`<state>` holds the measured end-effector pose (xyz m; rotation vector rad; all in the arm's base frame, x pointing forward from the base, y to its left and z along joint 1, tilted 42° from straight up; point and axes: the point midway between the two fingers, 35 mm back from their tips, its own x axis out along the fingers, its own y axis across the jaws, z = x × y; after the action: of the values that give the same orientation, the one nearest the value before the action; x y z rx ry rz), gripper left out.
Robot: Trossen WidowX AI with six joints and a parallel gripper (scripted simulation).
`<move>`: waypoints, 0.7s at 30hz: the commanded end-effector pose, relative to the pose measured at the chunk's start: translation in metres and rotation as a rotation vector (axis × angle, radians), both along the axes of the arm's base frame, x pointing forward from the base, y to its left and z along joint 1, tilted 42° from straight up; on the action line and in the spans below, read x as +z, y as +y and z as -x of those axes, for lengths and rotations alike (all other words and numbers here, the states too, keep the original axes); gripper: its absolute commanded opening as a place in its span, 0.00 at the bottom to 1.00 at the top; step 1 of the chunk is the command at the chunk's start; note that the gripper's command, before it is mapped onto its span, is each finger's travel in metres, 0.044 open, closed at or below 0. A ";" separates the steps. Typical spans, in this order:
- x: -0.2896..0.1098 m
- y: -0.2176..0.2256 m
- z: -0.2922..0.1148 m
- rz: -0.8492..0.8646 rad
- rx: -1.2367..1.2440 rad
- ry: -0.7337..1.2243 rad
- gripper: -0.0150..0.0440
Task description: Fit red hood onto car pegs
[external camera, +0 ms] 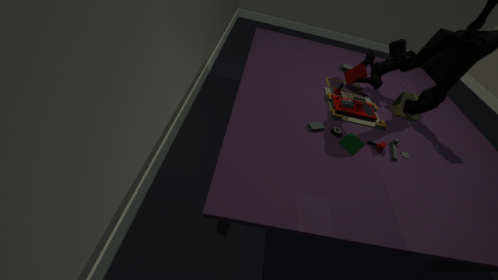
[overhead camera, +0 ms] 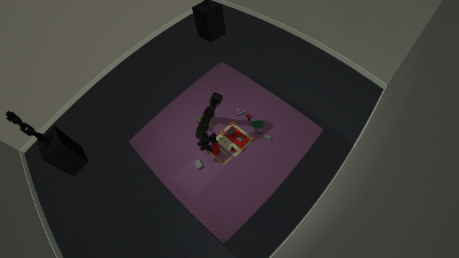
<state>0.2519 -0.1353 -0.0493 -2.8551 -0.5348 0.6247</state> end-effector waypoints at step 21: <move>-0.015 0.012 0.007 -0.232 -0.100 0.102 0.57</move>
<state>0.2452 -0.1229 -0.0636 -2.6047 -0.4194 0.6399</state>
